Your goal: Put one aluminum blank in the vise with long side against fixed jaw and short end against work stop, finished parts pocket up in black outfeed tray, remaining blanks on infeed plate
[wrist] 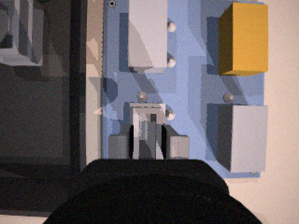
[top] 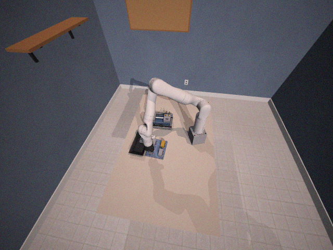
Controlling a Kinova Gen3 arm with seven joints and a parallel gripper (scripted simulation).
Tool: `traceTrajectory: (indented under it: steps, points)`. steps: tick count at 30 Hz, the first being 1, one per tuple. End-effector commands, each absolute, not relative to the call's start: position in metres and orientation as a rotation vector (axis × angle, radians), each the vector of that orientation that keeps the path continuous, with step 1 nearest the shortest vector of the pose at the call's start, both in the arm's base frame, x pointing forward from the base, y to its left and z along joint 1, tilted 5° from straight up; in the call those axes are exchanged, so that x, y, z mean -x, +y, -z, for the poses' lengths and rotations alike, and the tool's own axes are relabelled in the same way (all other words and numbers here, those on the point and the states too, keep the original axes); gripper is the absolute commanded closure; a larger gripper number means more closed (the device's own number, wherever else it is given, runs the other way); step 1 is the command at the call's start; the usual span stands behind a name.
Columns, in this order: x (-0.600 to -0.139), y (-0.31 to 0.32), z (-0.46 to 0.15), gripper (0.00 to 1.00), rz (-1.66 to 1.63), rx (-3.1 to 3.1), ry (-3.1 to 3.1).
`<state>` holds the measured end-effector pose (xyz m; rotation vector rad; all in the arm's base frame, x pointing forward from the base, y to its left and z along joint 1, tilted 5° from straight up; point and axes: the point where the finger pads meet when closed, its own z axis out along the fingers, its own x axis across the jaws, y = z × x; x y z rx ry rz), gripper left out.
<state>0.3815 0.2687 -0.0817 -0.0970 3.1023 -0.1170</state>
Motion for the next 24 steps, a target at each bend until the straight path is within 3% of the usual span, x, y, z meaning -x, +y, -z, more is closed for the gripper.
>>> traceTrajectory:
  steps: [1, 24]
  points:
    - [-0.382, 0.269, 0.081, 1.0, 0.115, 0.097, 3.101]
    - [-0.382, 0.27, 0.068, 1.0, 0.115, 0.097, 3.101]
